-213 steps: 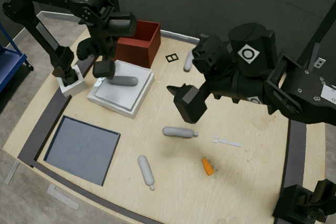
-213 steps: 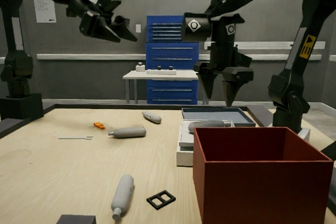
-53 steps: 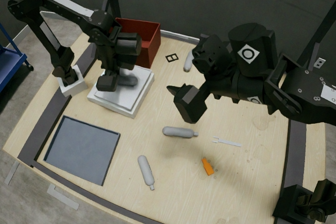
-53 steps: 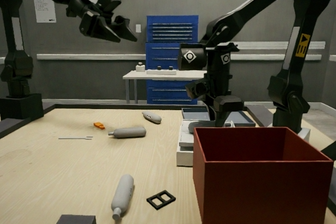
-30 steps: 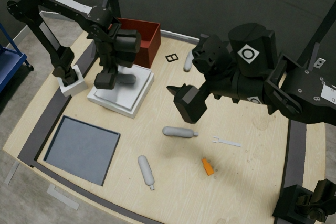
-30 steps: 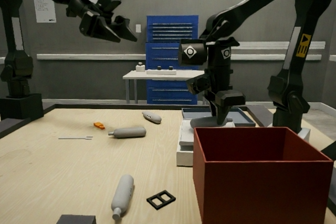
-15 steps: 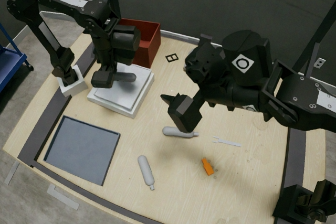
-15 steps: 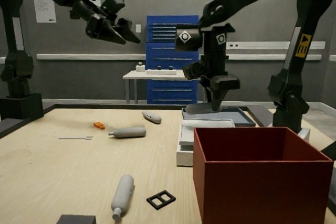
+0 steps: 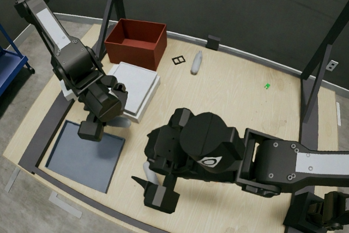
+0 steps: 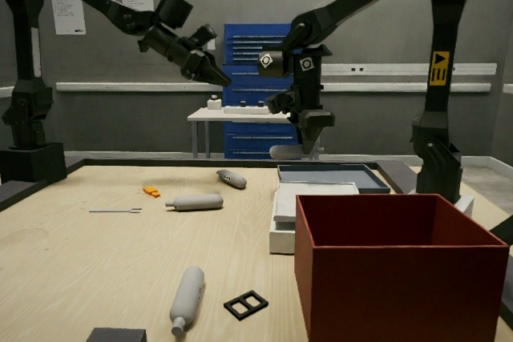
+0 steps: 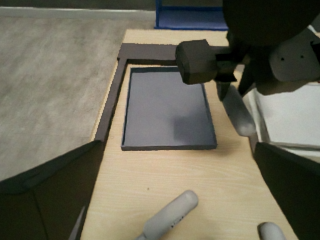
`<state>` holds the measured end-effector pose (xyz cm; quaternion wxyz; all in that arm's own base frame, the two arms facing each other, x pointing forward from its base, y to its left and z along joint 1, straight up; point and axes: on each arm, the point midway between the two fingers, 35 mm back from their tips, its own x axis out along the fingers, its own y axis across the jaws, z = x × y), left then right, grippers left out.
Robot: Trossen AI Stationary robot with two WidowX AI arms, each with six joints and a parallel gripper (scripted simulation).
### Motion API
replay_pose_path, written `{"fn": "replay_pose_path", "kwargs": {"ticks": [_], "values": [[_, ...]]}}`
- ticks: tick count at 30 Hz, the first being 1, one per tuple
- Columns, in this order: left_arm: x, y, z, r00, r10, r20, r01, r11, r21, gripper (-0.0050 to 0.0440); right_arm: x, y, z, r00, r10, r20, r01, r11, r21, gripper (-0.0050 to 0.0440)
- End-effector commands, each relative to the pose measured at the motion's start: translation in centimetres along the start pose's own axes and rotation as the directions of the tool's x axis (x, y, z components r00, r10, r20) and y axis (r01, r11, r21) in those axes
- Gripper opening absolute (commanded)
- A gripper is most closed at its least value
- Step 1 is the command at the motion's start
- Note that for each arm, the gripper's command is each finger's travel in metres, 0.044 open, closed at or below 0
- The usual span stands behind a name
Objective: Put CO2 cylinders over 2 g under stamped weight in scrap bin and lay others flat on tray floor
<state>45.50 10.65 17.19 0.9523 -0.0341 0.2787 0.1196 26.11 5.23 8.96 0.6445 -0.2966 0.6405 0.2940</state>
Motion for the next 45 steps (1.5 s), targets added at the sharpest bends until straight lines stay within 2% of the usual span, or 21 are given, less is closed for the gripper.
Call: {"fn": "replay_pose_path", "kwargs": {"ticks": [1,2,10,16,24,34,40,45], "values": [[0.5,2.1,0.3,0.999,0.035,0.019,-0.034,0.999,-0.026,0.044,-0.3,-4.6,-0.5,1.0,-0.015,0.024,0.015,1.0,-0.012,-0.005],[0.5,2.1,0.3,0.999,0.035,0.019,-0.034,0.999,-0.026,0.044,-0.3,-4.6,-0.5,1.0,-0.015,0.024,0.015,1.0,-0.012,-0.005],[0.8,4.2,-0.1,0.997,0.073,0.02,-0.072,0.996,-0.049,0.044,1.6,-13.3,-7.2,1.0,-0.02,0.008,0.021,0.999,-0.029,-0.005],[0.8,4.2,-0.1,0.997,0.073,0.02,-0.072,0.996,-0.049,0.044,2.4,-16.2,-11.0,1.0,-0.021,0.001,0.021,0.999,-0.036,-0.005],[0.4,4.2,0.5,0.997,0.074,0.035,-0.072,0.996,-0.049,0.044,2.6,-16.6,-11.8,1.0,-0.02,-0.001,0.02,0.999,-0.037,-0.005],[0.4,4.2,0.5,0.997,0.074,0.035,-0.072,0.996,-0.049,0.044,5.3,-16.0,-11.9,1.0,0.0,-0.006,0.0,0.999,-0.038,-0.005],[0.4,4.2,0.5,0.997,0.074,0.035,-0.072,0.996,-0.049,0.044,6.0,-16.0,-11.9,1.0,0.0,-0.006,0.0,0.999,-0.038,-0.005],[0.4,4.2,0.5,0.997,0.074,0.035,-0.072,0.996,-0.049,0.044,5.6,-16.3,-11.8,1.0,-0.017,-0.002,0.017,0.999,-0.038,-0.005]]}}
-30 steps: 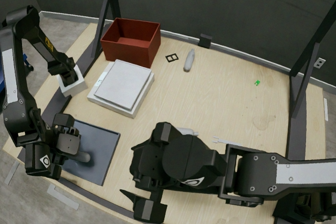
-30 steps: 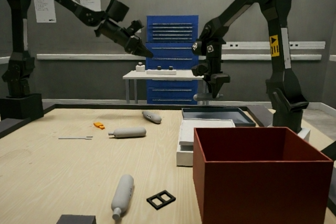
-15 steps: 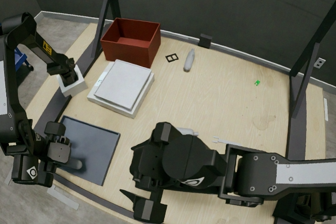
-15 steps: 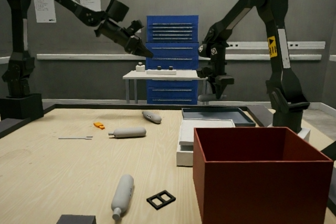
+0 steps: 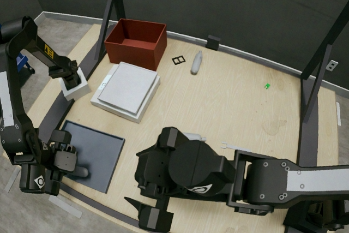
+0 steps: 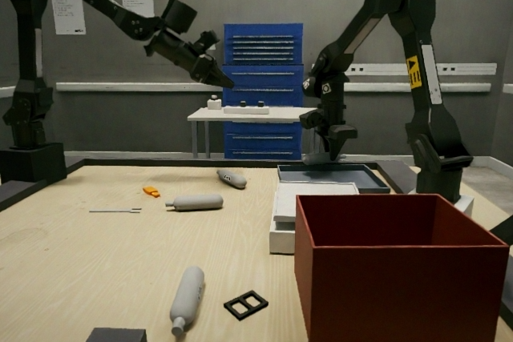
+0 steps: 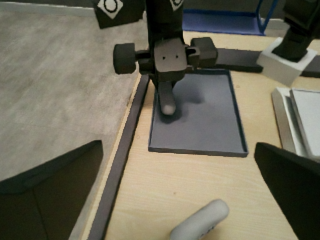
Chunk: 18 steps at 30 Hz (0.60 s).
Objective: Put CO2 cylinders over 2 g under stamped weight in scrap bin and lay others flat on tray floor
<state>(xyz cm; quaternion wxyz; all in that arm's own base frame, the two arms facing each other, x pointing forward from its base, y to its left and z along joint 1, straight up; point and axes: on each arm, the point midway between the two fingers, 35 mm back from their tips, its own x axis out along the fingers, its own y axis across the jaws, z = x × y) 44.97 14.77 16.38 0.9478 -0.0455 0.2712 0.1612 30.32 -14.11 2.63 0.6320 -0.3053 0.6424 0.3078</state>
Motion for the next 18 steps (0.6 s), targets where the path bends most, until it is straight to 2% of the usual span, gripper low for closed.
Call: {"fn": "replay_pose_path", "kwargs": {"ticks": [1,8,14,18], "values": [[-0.4,0.0,0.9,1.0,0.0,0.025,0.001,1.0,-0.002,0.044,-0.8,-0.6,0.1,0.999,-0.033,0.013,0.033,0.999,-0.003,-0.005],[-0.4,0.0,0.9,1.0,0.0,0.025,0.001,1.0,-0.002,0.044,-0.3,-0.1,0.2,1.0,-0.027,0.014,0.027,1.0,-0.001,-0.005],[-0.4,0.0,0.9,1.0,0.0,0.025,0.001,1.0,-0.002,0.044,1.5,0.4,0.1,1.0,-0.014,0.011,0.014,1.0,-0.001,-0.005],[-0.4,0.0,0.9,1.0,0.0,0.025,0.001,1.0,-0.002,0.044,1.9,-0.2,0.2,1.0,-0.024,0.013,0.024,1.0,-0.002,-0.005]]}}
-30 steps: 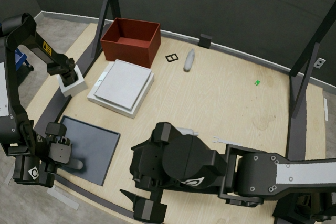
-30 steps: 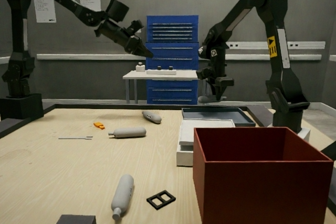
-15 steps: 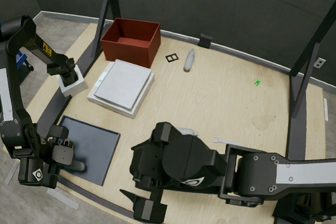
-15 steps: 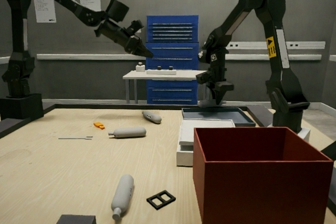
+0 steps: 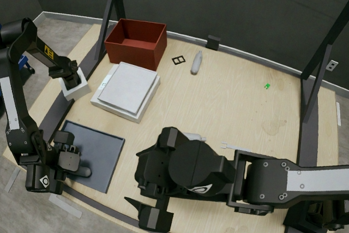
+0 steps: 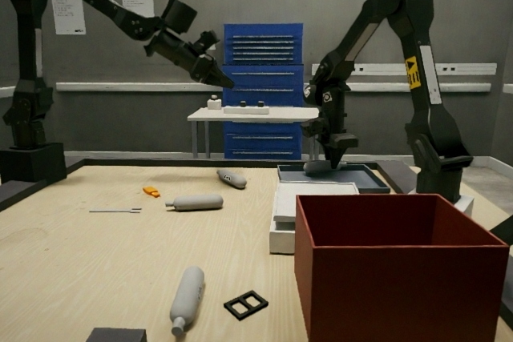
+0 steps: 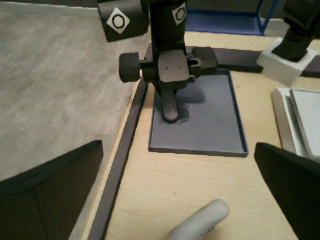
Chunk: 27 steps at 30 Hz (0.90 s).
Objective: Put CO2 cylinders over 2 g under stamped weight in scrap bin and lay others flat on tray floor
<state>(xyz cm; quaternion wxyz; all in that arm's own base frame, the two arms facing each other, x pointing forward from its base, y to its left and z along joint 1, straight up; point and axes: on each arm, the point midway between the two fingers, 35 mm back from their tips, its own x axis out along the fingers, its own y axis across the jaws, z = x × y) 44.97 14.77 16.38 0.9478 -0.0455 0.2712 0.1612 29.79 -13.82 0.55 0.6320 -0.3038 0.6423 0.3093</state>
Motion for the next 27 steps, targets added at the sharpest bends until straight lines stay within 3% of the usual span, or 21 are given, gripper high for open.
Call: {"fn": "replay_pose_path", "kwargs": {"ticks": [1,16,17,22,24,26,27], "values": [[-0.45,0.03,0.94,1.0,0.0,0.025,0.001,1.0,-0.002,0.044,-0.25,-1.06,0.36,0.999,-0.034,0.013,0.034,0.999,-0.002,-0.005],[-0.45,0.03,0.94,1.0,0.0,0.025,0.001,1.0,-0.002,0.044,-0.66,-1.69,0.51,0.999,-0.048,0.016,0.048,0.999,-0.002,-0.005],[-0.45,0.03,0.94,1.0,0.0,0.025,0.001,1.0,-0.002,0.044,-0.66,-1.69,0.51,0.999,-0.048,0.016,0.048,0.999,-0.002,0.0024],[-0.45,0.03,0.94,1.0,0.0,0.025,0.001,1.0,-0.002,0.044,-0.49,-1.38,0.38,0.999,-0.04,0.012,0.04,0.999,-0.001,0.0144],[-0.45,0.03,0.94,1.0,0.0,0.025,0.001,1.0,-0.002,0.044,-0.49,-1.38,0.38,0.999,-0.04,0.012,0.04,0.999,-0.001,0.0144],[-0.45,0.03,0.94,1.0,0.0,0.025,0.001,1.0,-0.002,0.044,-0.49,-1.38,0.38,0.999,-0.04,0.012,0.04,0.999,-0.001,0.0189],[-0.45,0.03,0.94,1.0,0.0,0.025,0.001,1.0,-0.002,0.044,-0.49,-1.38,0.38,0.999,-0.04,0.012,0.04,0.999,-0.001,0.0189]]}}
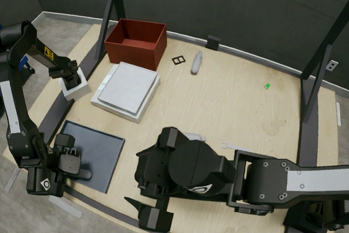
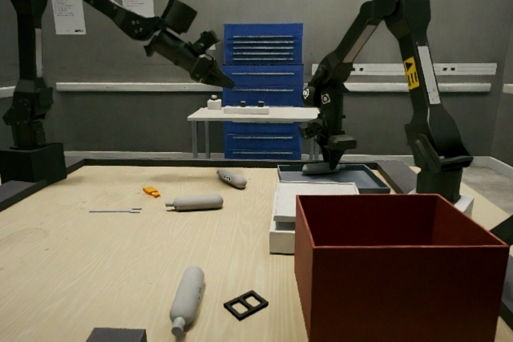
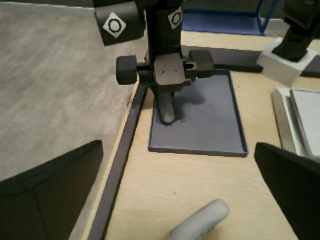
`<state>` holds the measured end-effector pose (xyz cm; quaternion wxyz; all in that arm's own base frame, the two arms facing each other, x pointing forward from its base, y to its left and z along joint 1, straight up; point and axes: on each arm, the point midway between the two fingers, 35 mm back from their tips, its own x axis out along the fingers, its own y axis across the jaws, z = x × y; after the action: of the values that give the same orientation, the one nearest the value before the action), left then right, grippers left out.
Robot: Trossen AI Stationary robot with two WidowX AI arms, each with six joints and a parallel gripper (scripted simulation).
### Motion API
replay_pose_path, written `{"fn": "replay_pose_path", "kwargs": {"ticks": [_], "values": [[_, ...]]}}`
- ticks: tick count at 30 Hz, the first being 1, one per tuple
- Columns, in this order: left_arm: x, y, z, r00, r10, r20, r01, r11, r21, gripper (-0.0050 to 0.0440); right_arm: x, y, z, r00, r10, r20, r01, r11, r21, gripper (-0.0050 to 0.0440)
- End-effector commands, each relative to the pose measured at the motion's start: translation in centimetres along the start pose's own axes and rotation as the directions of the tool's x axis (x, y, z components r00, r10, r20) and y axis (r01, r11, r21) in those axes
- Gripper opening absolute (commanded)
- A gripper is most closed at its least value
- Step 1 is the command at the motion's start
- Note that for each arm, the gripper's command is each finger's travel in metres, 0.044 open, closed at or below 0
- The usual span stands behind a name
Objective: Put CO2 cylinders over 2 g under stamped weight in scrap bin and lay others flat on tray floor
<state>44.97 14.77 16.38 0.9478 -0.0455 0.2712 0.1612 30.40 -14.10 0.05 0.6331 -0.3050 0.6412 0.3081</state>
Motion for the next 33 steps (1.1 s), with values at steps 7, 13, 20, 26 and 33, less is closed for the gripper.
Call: {"fn": "replay_pose_path", "kwargs": {"ticks": [7,13,20,26,33], "values": [[-0.4,0.0,0.9,1.0,0.0,0.025,0.001,1.0,-0.002,0.044,-3.9,-0.9,0.2,0.998,-0.057,0.016,0.057,0.998,-0.002,0.0309],[-0.4,0.0,0.9,1.0,0.0,0.025,0.001,1.0,-0.002,0.044,-7.4,-0.7,0.2,0.998,-0.058,0.016,0.058,0.998,-0.002,0.0429],[-1.9,-0.9,0.8,1.0,-0.015,0.023,0.015,1.0,0.005,0.044,-7.8,-0.5,1.1,0.994,-0.106,0.016,0.107,0.991,-0.084,0.044],[-7.1,-3.9,0.3,0.997,-0.073,0.019,0.072,0.997,0.041,0.044,-11.0,-1.1,4.4,0.956,-0.287,0.065,0.293,0.911,-0.289,0.044],[-12.1,-6.2,-1.1,0.991,-0.134,0.012,0.132,0.988,0.078,0.044,-14.4,-0.4,8.7,0.891,-0.424,0.163,0.449,0.767,-0.458,0.044]]}}
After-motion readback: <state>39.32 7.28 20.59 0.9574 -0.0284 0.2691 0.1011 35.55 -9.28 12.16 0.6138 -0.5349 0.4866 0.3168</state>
